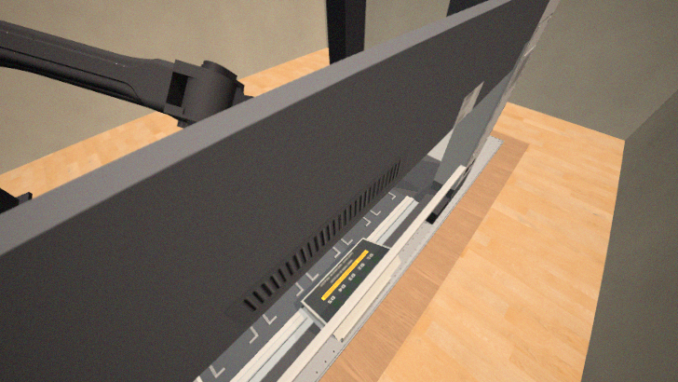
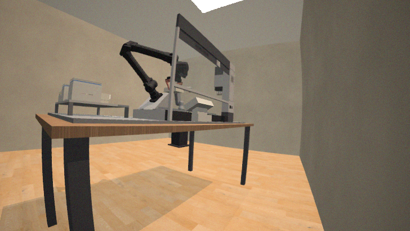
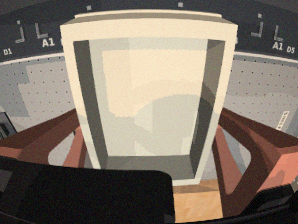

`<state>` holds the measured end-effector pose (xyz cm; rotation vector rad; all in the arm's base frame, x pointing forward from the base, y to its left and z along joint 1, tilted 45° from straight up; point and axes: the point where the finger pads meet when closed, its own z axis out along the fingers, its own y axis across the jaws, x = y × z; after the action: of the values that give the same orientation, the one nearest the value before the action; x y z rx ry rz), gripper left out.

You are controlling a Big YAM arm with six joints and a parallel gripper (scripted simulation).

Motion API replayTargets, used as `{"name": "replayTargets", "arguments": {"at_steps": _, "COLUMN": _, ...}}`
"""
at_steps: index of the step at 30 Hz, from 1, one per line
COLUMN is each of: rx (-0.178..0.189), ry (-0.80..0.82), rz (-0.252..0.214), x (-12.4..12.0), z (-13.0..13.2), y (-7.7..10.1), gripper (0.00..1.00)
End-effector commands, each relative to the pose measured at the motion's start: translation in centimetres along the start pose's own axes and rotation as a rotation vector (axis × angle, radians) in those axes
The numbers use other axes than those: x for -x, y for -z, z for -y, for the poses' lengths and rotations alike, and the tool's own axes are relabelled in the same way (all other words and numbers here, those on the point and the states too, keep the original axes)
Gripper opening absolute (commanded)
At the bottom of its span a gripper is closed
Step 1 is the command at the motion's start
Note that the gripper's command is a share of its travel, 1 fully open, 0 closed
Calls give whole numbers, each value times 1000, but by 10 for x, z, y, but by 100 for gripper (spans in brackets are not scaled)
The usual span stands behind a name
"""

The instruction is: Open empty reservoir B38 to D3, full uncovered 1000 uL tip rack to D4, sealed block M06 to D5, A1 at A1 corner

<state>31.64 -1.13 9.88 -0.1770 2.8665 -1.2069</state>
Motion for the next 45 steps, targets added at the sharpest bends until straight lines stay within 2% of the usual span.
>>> {"name": "replayTargets", "arguments": {"at_steps": 1, "rx": 12, "ry": -27, "rz": 46, "x": 31, "z": 5, "y": 13, "gripper": 0}}
{"name": "replayTargets", "arguments": {"at_steps": 8, "rx": 11, "ry": -31, "rz": 41, "x": 42, "z": 7, "y": 11, "gripper": 0}}
{"name": "replayTargets", "arguments": {"at_steps": 9, "rx": 12, "ry": -12, "rz": 61, "x": 45, "z": 0, "y": 18, "gripper": 0}}
{"name": "replayTargets", "arguments": {"at_steps": 13, "rx": 11, "ry": -31, "rz": 41, "x": 53, "z": 7, "y": 11, "gripper": 0}}
{"name": "replayTargets", "arguments": {"at_steps": 25, "rx": 10, "ry": -31, "rz": 41, "x": 77, "z": 8, "y": 11, "gripper": 0}}
{"name": "replayTargets", "arguments": {"at_steps": 26, "rx": 10, "ry": -11, "rz": 62, "x": 80, "z": 0, "y": 19, "gripper": 0}}
{"name": "replayTargets", "arguments": {"at_steps": 31, "rx": 9, "ry": -31, "rz": 41, "x": 90, "z": 9, "y": 11, "gripper": 0}}
{"name": "replayTargets", "arguments": {"at_steps": 42, "rx": 7, "ry": -26, "rz": 36, "x": 110, "z": 10, "y": 11, "gripper": 0}}
{"name": "replayTargets", "arguments": {"at_steps": 43, "rx": 10, "ry": -11, "rz": 64, "x": 112, "z": 4, "y": 23, "gripper": 0}}
{"name": "replayTargets", "arguments": {"at_steps": 45, "rx": 12, "ry": -16, "rz": 72, "x": 113, "z": 5, "y": 26, "gripper": 0}}
